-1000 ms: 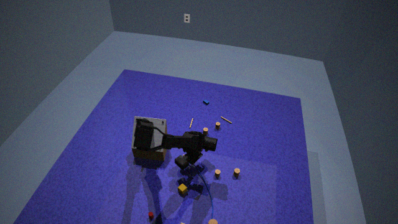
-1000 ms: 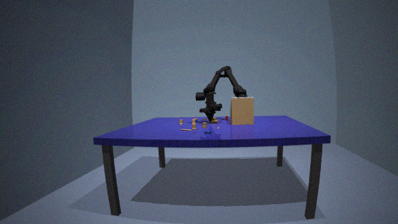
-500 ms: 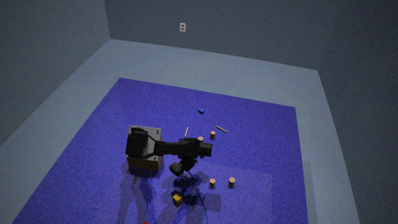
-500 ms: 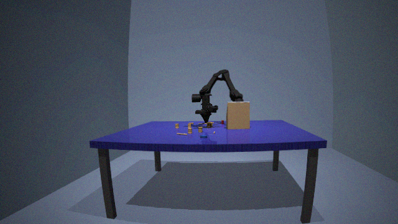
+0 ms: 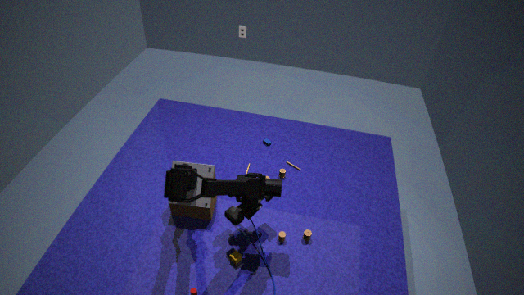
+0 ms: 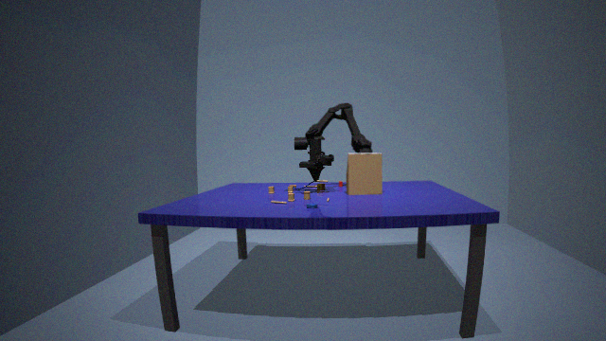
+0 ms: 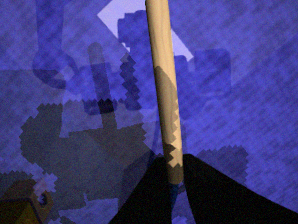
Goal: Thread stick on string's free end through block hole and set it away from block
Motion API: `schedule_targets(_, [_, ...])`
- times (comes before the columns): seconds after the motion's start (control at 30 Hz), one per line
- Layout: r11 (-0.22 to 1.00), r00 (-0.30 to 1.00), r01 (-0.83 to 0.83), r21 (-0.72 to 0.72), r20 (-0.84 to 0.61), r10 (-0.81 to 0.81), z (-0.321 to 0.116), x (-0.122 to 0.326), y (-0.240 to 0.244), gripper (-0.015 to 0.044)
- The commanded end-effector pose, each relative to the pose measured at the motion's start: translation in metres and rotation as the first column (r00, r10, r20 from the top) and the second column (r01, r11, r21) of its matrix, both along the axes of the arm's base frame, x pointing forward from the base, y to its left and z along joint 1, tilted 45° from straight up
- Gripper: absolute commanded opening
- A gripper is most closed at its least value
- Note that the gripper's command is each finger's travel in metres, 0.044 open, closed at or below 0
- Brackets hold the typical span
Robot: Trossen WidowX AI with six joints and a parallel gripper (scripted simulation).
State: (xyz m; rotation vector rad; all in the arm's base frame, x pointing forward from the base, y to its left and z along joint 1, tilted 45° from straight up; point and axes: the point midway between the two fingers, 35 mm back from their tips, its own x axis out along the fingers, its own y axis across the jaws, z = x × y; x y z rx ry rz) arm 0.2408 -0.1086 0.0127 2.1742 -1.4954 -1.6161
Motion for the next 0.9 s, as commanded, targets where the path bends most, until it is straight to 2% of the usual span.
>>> schedule_targets(0.0, [1.0, 1.0, -0.001, -0.004, 0.015, 0.001, 0.005, 0.003, 0.002, 0.0])
schedule_targets(0.87, [0.998, 0.999, 0.035, 0.051, -0.038, -0.033, 0.023, 0.015, 0.003, 0.0])
